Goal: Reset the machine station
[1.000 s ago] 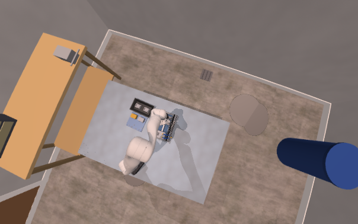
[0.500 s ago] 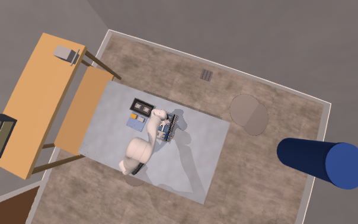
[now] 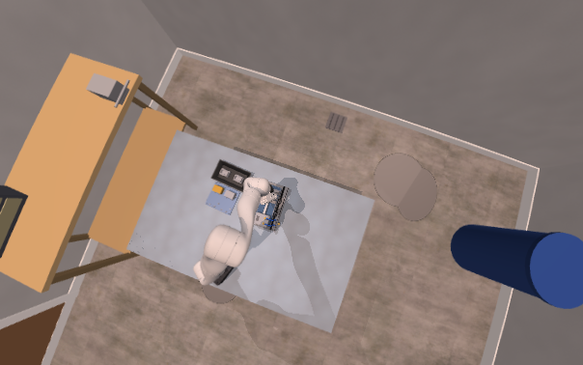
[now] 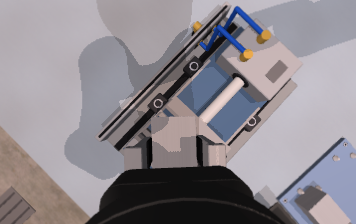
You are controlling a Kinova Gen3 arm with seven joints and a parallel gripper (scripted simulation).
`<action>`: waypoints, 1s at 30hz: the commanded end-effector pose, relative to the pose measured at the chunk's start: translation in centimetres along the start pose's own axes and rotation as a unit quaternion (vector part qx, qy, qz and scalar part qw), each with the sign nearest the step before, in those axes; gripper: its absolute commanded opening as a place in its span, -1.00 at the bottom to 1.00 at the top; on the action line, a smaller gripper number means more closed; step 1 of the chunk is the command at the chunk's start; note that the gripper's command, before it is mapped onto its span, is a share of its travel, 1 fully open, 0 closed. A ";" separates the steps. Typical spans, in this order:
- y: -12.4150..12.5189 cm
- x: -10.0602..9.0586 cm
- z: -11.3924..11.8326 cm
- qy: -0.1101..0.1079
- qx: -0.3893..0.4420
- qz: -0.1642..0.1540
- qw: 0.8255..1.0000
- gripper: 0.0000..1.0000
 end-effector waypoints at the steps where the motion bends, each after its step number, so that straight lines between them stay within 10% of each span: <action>1: 0.1 0.0 0.0 0.000 -0.030 0.000 1.000 -1.00; 14: -0.4 0.0 0.3 0.000 -0.302 0.000 0.953 -1.00; 30: -0.8 0.0 0.5 0.002 -0.381 0.000 0.925 -1.00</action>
Point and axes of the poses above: the point where the finger pads meet when closed, its own x axis out along the fingers, its own z axis across the jaws, y = z × x, the point moved 10 cm from there along -x, back along the fingers, and after that the axes turned 6 degrees about -x, right-handed, at the moved point
